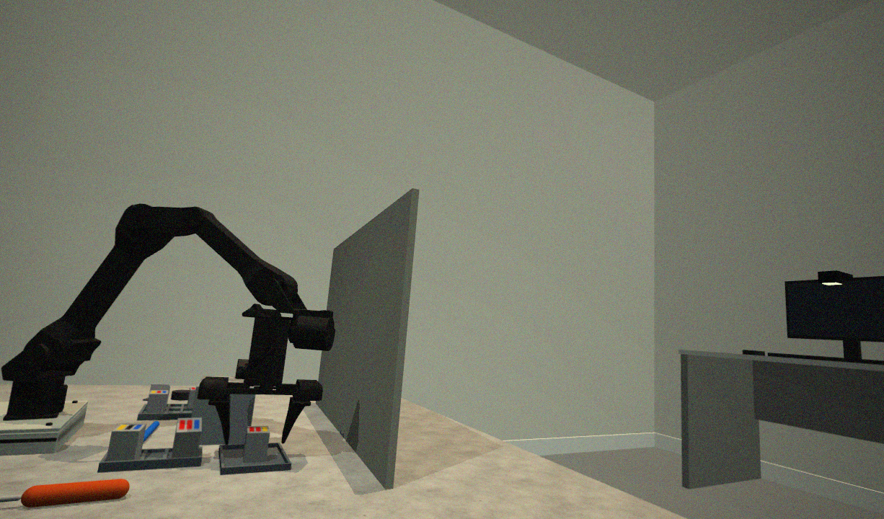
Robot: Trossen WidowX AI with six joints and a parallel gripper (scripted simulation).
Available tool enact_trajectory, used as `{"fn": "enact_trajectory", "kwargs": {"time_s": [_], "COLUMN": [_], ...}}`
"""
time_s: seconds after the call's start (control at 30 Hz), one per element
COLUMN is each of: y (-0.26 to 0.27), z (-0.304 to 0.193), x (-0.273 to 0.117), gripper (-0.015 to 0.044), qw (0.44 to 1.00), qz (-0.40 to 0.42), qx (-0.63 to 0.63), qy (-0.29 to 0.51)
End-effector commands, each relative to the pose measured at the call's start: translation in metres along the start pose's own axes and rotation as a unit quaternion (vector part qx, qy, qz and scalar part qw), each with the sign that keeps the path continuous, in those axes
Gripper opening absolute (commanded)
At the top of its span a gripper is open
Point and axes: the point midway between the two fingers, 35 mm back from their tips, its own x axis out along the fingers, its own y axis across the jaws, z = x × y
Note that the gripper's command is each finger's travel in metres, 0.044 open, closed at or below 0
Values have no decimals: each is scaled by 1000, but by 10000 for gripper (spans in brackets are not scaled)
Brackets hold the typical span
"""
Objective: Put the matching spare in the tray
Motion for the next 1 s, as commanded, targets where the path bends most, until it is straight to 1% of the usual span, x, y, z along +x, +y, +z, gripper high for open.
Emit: {"fn": "enact_trajectory", "kwargs": {"time_s": [0.0, 0.13, 0.2, 0.33, 0.37, 0.97], "y": [-3, -2, 0, 1, -3, -3], "z": [-1, -1, 0, 0, -2, -2], "x": [-21, -84, -103, -106, -103, -103], "gripper": [440, 440, 440, 440, 440, 440], "qw": [1000, 1000, 1000, 1000, 1000, 1000], "qz": [-1, -1, -1, -1, -13, -13], "qx": [0, -1, -2, -2, -3, -3], "qy": [0, 0, 0, 0, 5, 5]}}
